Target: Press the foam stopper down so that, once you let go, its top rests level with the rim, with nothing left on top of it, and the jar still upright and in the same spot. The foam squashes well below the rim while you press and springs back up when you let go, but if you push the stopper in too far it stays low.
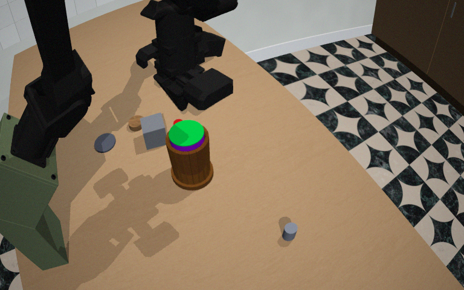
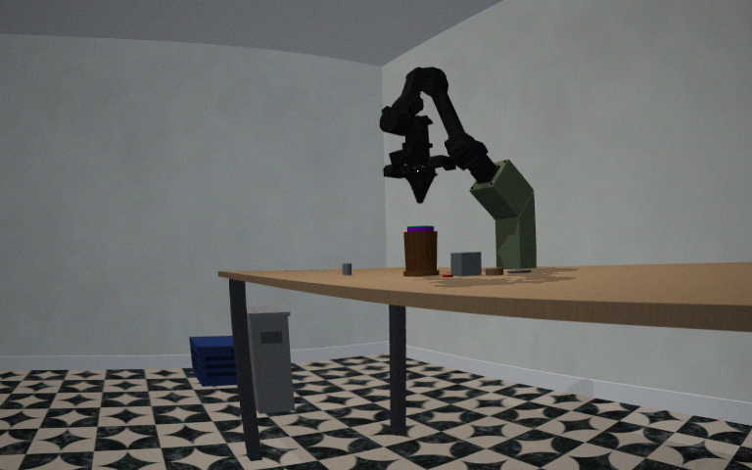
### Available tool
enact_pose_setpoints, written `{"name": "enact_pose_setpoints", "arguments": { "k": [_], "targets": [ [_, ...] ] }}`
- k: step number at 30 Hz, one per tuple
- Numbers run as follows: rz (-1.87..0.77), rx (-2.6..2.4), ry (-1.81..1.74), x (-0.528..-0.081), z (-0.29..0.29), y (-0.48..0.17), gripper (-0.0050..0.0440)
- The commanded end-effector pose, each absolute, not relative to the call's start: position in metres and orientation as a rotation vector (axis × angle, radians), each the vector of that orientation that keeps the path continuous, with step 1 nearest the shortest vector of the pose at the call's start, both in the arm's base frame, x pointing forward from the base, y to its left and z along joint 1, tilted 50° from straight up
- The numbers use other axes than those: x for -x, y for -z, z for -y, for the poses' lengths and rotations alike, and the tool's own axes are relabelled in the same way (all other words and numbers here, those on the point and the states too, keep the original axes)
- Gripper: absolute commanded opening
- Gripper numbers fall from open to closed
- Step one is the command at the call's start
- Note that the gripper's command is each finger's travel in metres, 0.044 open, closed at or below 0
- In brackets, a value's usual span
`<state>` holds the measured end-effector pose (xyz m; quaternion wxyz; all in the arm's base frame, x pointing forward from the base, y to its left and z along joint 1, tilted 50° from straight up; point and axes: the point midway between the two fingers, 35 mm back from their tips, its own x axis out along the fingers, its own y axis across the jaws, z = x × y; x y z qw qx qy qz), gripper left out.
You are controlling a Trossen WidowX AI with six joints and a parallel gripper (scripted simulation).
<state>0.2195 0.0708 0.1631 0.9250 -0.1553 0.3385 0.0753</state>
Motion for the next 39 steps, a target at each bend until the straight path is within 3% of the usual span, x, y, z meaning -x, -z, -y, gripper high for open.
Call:
{"name": "enact_pose_setpoints", "arguments": {
  "k": [1, 39],
  "targets": [
    [-0.676, 0.310, -0.156, -0.2199, -0.0712, -0.1687, 0.0000],
    [-0.676, 0.310, -0.156, -0.2199, -0.0712, -0.1687, 0.0000]
  ]
}}
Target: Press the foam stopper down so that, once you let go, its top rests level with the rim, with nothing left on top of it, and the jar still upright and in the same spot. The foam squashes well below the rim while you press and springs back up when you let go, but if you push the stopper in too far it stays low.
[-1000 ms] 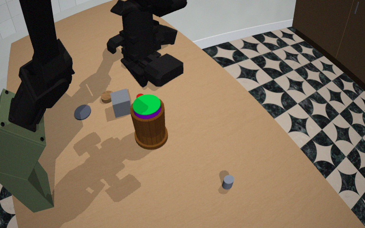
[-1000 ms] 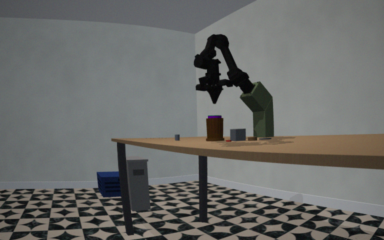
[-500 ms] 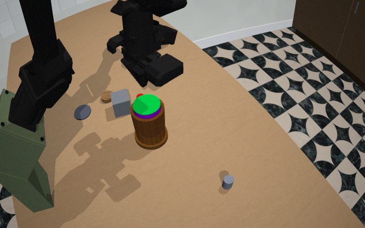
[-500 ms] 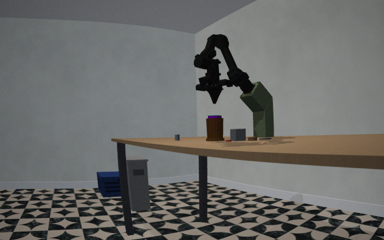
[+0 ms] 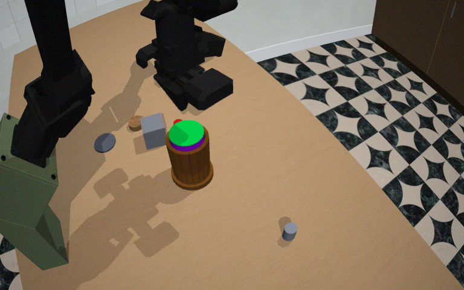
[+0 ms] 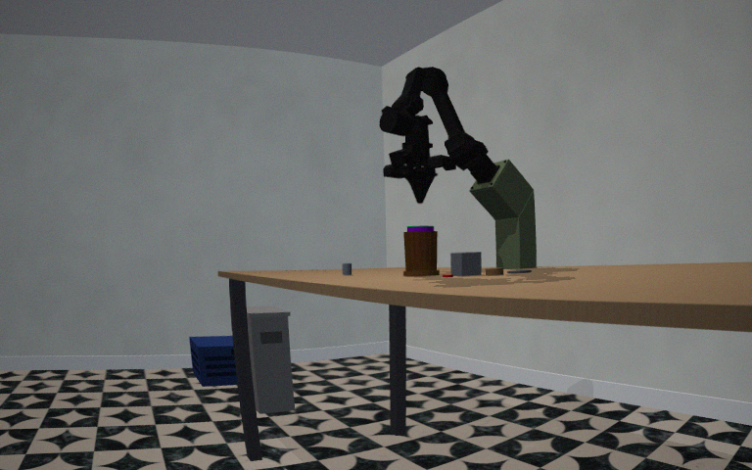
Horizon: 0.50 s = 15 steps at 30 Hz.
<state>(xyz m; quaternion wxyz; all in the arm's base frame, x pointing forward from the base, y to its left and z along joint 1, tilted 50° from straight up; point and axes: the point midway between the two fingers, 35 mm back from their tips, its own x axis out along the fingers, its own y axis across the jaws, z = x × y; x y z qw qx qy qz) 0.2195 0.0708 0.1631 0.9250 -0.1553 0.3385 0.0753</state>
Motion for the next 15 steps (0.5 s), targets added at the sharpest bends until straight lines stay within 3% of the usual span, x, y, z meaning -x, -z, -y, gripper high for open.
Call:
{"name": "enact_pose_setpoints", "arguments": {
  "k": [1, 15],
  "targets": [
    [-0.676, 0.310, -0.156, -0.2199, -0.0712, -0.1687, 0.0000],
    [-0.690, 0.315, -0.159, -0.2156, -0.0722, -0.1681, 0.0000]
  ]
}}
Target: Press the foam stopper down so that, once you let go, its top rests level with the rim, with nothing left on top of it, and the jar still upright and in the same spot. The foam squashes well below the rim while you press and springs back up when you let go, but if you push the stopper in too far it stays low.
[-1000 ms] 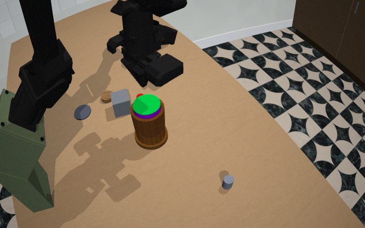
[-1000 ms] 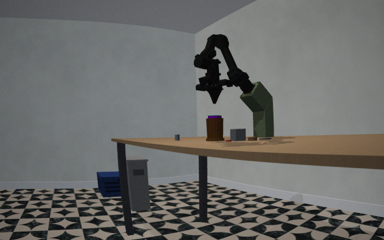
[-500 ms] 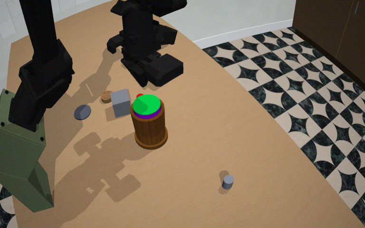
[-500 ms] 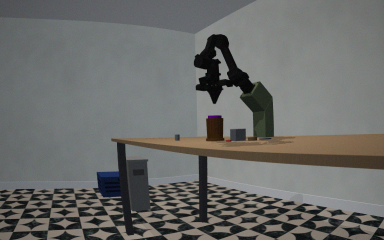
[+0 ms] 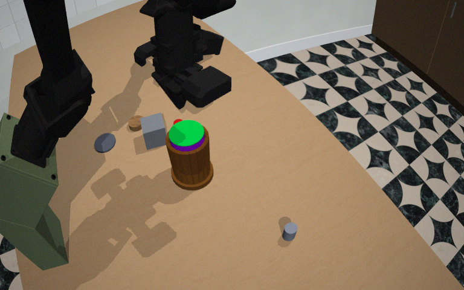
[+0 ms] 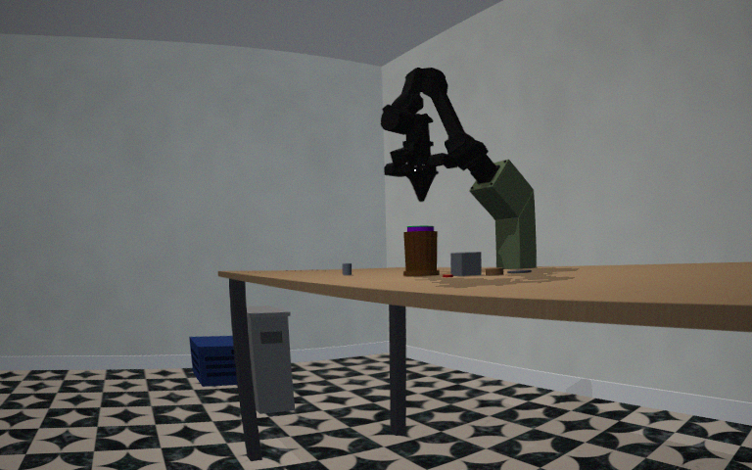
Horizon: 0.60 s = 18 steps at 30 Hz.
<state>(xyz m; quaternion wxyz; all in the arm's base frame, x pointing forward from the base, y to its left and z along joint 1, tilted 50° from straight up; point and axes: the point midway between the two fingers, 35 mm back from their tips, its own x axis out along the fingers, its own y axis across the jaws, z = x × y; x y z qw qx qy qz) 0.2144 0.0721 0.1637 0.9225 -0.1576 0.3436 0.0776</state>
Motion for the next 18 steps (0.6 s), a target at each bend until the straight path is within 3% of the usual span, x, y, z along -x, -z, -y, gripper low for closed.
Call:
{"name": "enact_pose_setpoints", "arguments": {
  "k": [1, 8, 18],
  "targets": [
    [-0.690, 0.315, -0.159, -0.217, -0.072, -0.167, 0.0000],
    [-0.678, 0.311, -0.151, -0.247, -0.072, -0.145, 0.0000],
    [-0.677, 0.311, -0.150, -0.253, -0.072, -0.141, 0.0000]
  ]
}}
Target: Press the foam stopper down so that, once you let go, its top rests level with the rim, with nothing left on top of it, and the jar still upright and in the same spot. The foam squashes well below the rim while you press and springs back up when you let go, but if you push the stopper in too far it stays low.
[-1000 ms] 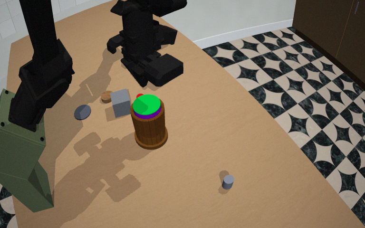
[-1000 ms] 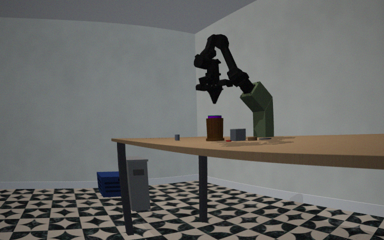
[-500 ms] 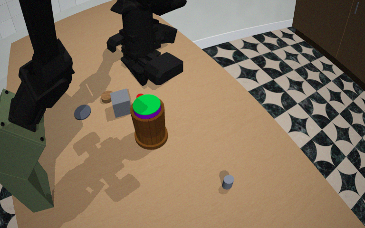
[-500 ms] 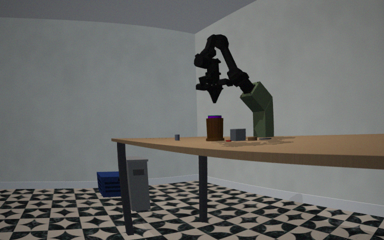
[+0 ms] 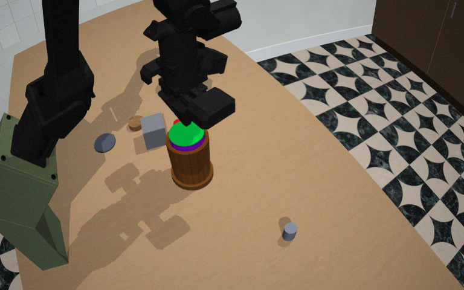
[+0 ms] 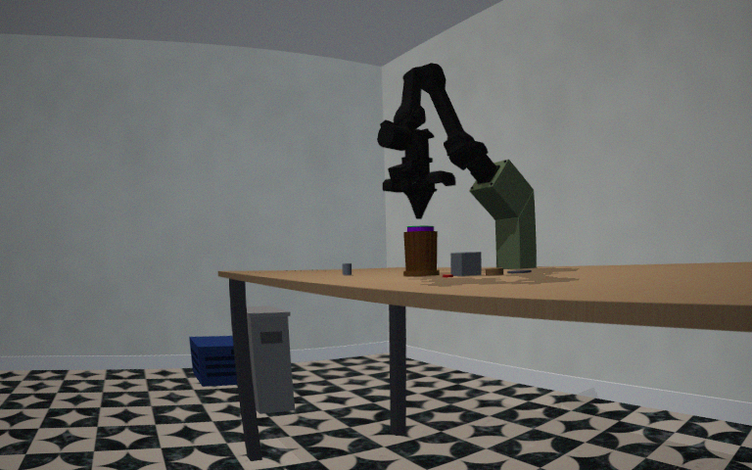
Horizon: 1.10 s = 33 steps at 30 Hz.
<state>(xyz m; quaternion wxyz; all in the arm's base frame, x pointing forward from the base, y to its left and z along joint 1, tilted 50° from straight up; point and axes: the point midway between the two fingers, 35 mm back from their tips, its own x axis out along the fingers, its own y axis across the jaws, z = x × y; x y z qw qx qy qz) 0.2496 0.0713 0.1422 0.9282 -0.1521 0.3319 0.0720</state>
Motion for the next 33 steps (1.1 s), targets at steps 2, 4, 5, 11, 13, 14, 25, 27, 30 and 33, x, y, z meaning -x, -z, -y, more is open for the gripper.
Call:
{"name": "enact_pose_setpoints", "arguments": {
  "k": [2, 4, 5, 11, 13, 14, 25, 27, 30, 33],
  "targets": [
    [-0.677, 0.311, -0.150, -0.2549, -0.0721, -0.1394, 0.0000],
    [-0.677, 0.311, -0.150, -0.2573, -0.0722, -0.1374, 0.0000],
    [-0.677, 0.311, -0.150, -0.2585, -0.0722, -0.1364, 0.0000],
    [-0.677, 0.312, -0.150, -0.2613, -0.0723, -0.1340, 0.0000],
    [-0.677, 0.312, -0.150, -0.2613, -0.0723, -0.1340, 0.0000],
    [-0.677, 0.312, -0.150, -0.2613, -0.0723, -0.1340, 0.0000],
    [-0.678, 0.312, -0.150, -0.2612, -0.0722, -0.1334, 0.0000],
    [-0.678, 0.312, -0.150, -0.2611, -0.0721, -0.1331, 0.0000],
    [-0.678, 0.312, -0.150, -0.2611, -0.0720, -0.1326, 0.0000],
    [-0.678, 0.312, -0.150, -0.2611, -0.0719, -0.1324, 0.0000]
  ]
}}
